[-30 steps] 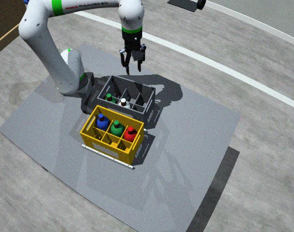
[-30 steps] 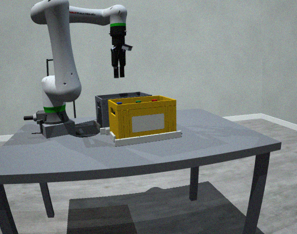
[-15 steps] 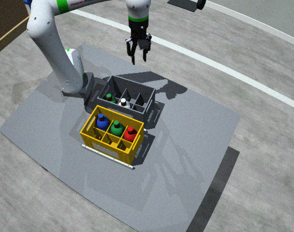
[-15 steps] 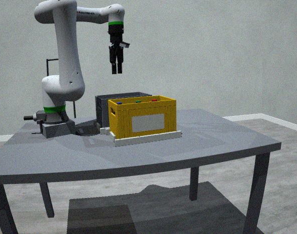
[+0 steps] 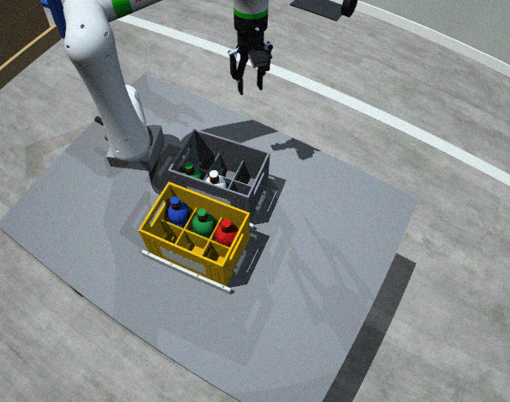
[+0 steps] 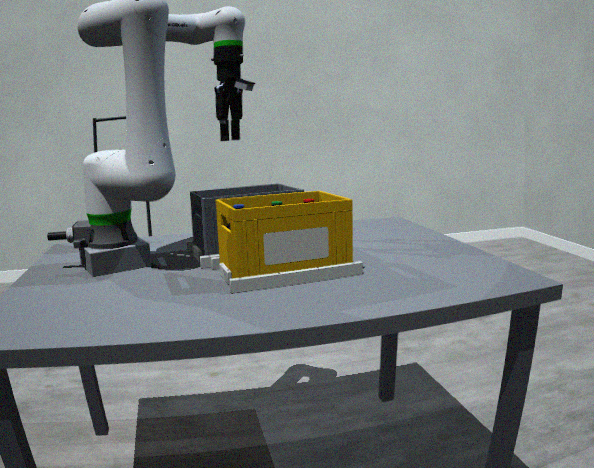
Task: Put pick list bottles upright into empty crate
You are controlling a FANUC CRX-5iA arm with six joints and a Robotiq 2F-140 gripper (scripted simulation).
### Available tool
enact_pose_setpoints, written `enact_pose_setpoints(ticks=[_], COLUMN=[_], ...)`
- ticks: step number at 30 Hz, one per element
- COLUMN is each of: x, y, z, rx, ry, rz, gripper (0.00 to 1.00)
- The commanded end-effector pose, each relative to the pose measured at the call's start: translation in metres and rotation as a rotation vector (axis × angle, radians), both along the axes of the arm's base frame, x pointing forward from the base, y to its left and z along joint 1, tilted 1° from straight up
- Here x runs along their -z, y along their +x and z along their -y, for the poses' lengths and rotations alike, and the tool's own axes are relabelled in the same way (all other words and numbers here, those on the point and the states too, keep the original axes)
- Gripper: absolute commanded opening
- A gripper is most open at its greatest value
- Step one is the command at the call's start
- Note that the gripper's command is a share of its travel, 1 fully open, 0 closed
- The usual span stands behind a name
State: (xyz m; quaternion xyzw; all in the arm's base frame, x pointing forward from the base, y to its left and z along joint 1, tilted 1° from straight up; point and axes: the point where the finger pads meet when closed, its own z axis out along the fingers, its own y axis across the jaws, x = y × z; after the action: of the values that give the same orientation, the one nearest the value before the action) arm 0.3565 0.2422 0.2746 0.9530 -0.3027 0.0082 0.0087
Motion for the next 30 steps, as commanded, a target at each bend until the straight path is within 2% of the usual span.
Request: enact_pose_setpoints(ticks=[1,6,21,30], x=[-0.007,-0.012,-0.035,-0.037], y=[-0.002,-0.003,-0.012,-0.013], z=[-0.020,-0.034,-0.105,-0.114], rx=[0.001,0.001,0.001,0.001], ry=[0.000,0.000,0.000,0.000], rz=[0.001,0.001,0.001,0.001], gripper=[0.44,0.44,0.44,0.44])
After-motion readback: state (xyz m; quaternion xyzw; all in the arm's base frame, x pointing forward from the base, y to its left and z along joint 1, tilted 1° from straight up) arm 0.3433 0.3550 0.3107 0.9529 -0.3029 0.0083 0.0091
